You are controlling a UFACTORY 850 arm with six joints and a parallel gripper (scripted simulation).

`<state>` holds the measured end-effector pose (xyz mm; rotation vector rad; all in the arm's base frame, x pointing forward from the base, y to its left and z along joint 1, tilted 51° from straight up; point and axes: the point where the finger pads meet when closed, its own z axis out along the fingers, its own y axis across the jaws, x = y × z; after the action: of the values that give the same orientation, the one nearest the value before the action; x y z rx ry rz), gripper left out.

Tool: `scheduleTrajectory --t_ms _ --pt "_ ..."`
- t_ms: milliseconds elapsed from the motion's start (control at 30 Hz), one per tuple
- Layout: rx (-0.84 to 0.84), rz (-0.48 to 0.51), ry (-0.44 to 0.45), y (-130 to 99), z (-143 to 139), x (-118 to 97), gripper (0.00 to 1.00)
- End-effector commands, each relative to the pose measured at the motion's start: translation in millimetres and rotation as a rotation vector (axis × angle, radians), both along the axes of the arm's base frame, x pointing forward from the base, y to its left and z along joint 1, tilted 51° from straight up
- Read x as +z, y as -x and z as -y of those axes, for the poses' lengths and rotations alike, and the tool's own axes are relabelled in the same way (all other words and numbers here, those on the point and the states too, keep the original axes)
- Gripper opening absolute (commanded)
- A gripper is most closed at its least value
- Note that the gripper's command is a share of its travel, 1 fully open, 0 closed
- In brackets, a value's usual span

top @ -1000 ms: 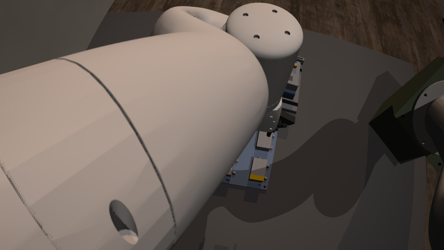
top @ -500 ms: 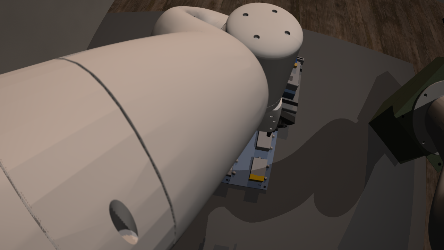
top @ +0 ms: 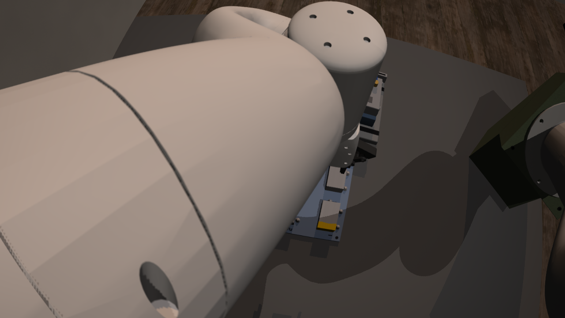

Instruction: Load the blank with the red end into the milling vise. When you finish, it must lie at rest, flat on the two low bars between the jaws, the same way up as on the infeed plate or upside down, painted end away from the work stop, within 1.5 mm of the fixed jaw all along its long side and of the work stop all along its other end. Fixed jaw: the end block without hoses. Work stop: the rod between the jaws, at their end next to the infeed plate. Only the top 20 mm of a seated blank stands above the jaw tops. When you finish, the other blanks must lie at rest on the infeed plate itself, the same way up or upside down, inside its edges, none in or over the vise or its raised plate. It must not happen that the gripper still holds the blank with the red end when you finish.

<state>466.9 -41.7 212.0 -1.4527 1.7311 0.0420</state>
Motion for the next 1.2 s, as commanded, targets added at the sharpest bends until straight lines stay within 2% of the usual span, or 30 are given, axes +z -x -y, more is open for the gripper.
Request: scheduleTrajectory --t_ms 0,200,433,767,1167 --pt "-0.001 0.002 0.001 9.7 7.5 11.6 1.00" --pt "-0.001 0.002 0.001 28.3 20.2 31.5 1.00" --pt "-0.001 0.002 0.001 28.3 20.2 31.5 1.00" --pt "-0.001 0.002 0.001 65.2 45.4 71.0 1.00" --pt "-0.001 0.002 0.001 67.0 46.7 73.0 1.00"
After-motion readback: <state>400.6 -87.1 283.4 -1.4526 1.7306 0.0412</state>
